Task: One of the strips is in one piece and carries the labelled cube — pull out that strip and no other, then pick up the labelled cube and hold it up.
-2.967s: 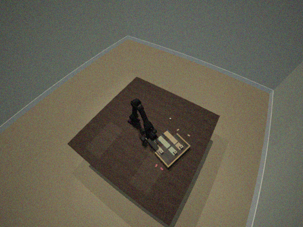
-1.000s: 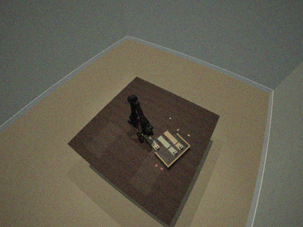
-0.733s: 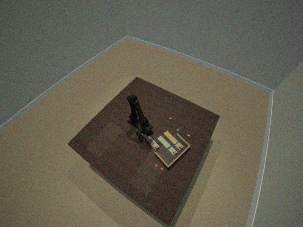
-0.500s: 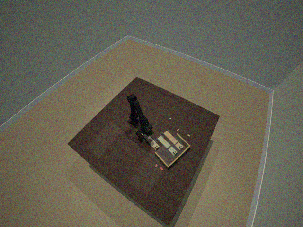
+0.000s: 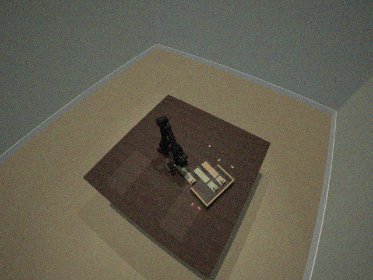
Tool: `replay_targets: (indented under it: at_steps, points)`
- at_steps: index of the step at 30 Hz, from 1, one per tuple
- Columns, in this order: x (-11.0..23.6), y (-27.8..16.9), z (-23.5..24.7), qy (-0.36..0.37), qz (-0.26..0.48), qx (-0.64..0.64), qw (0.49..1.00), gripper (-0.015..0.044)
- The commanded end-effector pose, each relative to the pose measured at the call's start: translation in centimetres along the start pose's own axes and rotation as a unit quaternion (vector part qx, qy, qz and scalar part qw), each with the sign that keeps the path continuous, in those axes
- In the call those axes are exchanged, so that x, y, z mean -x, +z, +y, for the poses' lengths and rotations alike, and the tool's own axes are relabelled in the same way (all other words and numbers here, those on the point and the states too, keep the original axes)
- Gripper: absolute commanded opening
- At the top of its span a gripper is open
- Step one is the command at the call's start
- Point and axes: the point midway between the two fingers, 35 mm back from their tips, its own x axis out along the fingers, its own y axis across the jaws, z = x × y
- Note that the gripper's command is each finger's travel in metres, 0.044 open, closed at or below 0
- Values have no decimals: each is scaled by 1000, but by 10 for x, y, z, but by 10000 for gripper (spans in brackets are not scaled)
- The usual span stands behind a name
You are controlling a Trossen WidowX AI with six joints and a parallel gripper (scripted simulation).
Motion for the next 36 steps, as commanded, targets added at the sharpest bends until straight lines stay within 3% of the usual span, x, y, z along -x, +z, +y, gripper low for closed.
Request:
replay_targets:
  at_steps: [1,16,22,29,36]
  points:
    - [-6,-13,0,0,20,0,1000,0]
    - [-6,-13,0,0,20,0,1000,0]
    - [41,3,0,0,19,0,1000,0]
    - [43,-1,1,0,20,0,1000,0]
    - [40,24,3,0,18,37,999,184]
